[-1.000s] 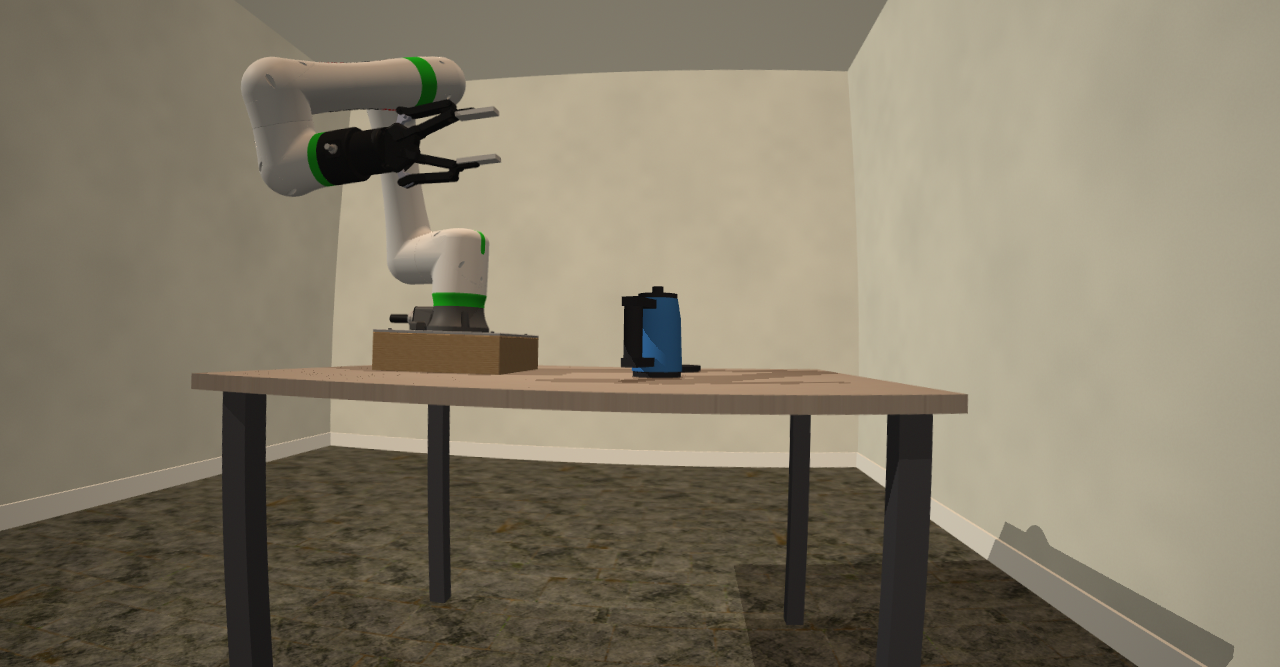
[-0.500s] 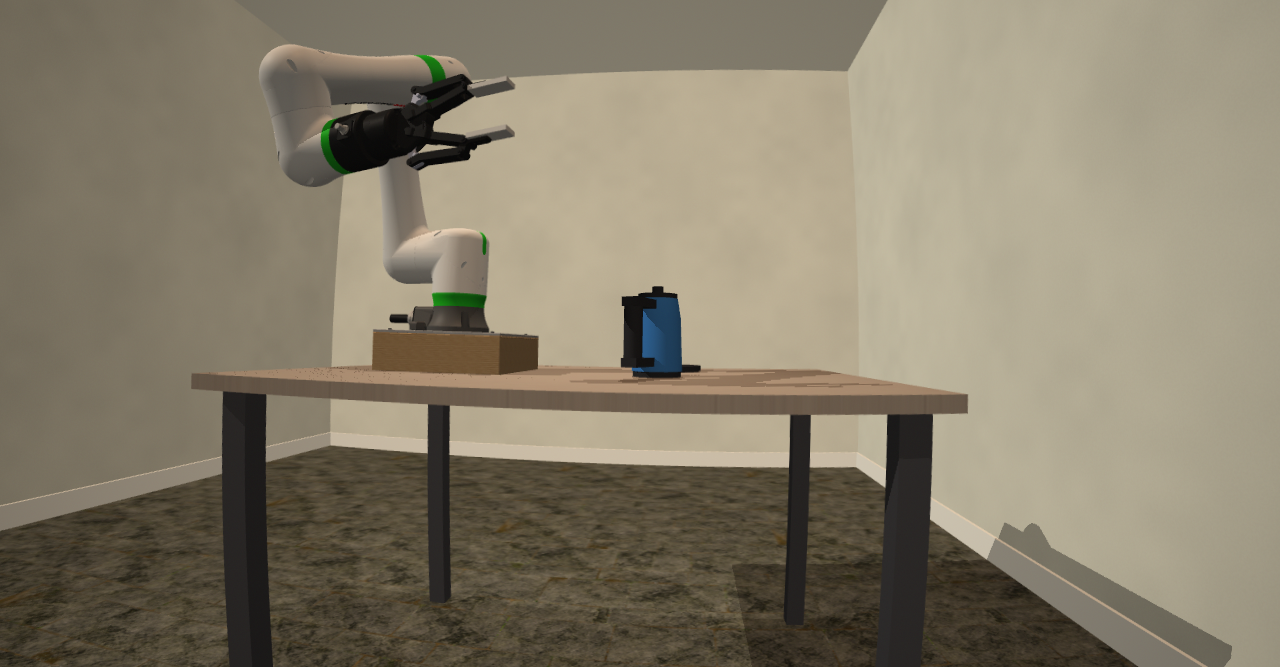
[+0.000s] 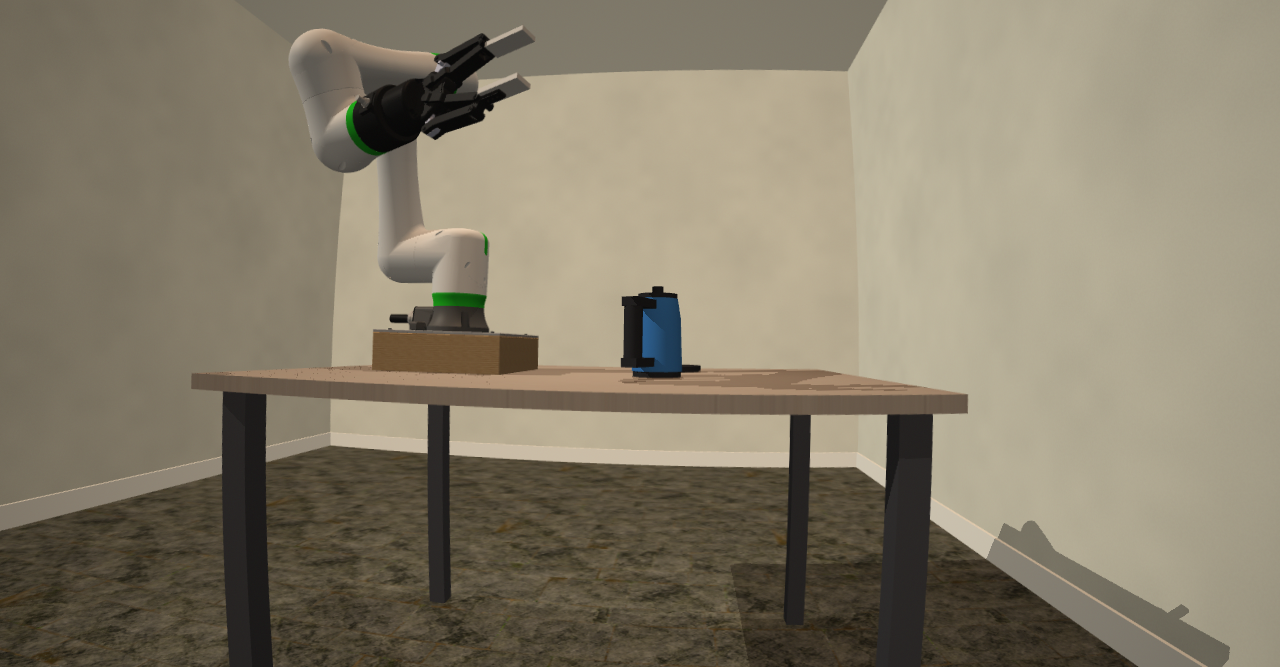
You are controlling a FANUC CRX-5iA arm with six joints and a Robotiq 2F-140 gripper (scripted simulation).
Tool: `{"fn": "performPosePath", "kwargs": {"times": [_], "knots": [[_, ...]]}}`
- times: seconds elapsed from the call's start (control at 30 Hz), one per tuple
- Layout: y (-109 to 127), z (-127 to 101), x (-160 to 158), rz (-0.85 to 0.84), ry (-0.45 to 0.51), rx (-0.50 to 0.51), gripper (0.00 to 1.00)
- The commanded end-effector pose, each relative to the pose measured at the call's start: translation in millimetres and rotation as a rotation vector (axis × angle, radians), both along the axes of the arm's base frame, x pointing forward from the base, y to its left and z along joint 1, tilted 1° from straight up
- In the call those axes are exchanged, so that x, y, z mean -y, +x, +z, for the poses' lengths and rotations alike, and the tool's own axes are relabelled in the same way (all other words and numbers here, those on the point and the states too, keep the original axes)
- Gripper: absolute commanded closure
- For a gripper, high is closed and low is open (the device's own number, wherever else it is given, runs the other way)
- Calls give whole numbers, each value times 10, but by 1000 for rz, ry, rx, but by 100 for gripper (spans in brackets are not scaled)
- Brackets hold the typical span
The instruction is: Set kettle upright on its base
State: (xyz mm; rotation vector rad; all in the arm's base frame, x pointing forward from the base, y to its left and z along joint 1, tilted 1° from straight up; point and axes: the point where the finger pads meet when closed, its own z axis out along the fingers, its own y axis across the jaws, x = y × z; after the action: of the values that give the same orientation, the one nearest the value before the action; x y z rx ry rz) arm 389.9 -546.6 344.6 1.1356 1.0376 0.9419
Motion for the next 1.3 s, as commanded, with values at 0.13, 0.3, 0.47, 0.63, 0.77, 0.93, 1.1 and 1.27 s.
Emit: {"fn": "performPosePath", "kwargs": {"times": [0.13,0.3,0.47,0.63,0.77,0.93,1.1,1.27], "knots": [[446,207,584,-201,-65,-12,53],[563,265,743,-267,-75,-22,53],[736,337,967,-378,-81,-45,53],[885,360,1127,-483,-71,-81,53],[990,337,1198,-560,-51,-121,53],[1061,292,1214,-612,-29,-157,53],[1172,167,1160,-686,18,-229,53],[1276,-15,1000,-740,76,-318,53]]}}
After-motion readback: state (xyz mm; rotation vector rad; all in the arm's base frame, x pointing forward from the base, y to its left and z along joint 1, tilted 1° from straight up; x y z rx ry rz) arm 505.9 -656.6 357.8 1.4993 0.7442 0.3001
